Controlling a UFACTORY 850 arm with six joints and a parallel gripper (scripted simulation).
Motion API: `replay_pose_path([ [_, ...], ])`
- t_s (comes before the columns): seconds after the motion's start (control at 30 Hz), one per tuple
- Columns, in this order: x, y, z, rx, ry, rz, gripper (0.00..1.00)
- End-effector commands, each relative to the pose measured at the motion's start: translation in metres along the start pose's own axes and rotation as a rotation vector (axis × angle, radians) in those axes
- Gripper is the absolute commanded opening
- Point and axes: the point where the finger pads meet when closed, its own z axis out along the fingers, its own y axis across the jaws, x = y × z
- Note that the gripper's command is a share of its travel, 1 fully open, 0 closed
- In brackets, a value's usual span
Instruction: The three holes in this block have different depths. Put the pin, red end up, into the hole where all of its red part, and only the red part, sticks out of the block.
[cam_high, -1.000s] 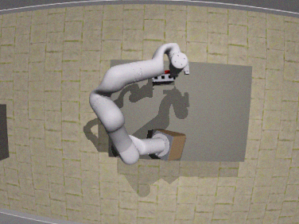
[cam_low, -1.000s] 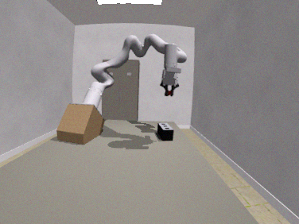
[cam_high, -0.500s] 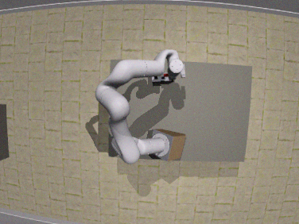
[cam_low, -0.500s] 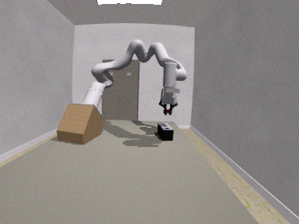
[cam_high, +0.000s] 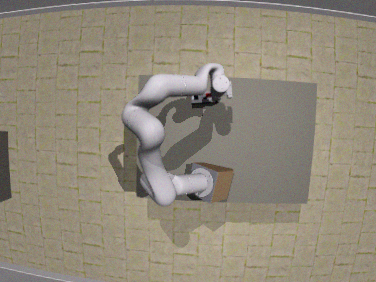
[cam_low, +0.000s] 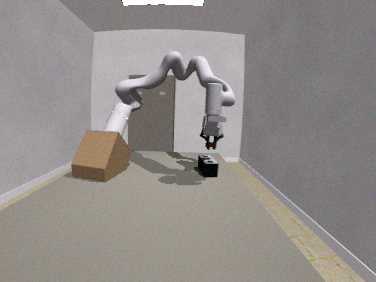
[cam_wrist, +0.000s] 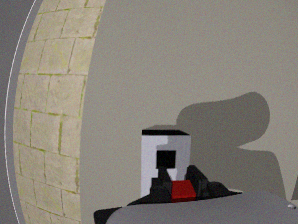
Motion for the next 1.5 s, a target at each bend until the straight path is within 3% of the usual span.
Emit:
replay_pose_path([
  [0.0,0.000,-0.001,0.000,0.001,0.001,0.000,0.00],
  [1.17,0.000,-0.001,-0.001,0.002,0.001,-0.001,0.00],
  [1.2,0.059,-0.004,0.036,0.002,0.001,-0.001,0.00],
  [1.3,0.065,-0.005,0.039,0.002,0.001,-0.001,0.00],
  [1.47,0.100,-0.006,0.062,0.002,0.001,-0.001,0.00],
])
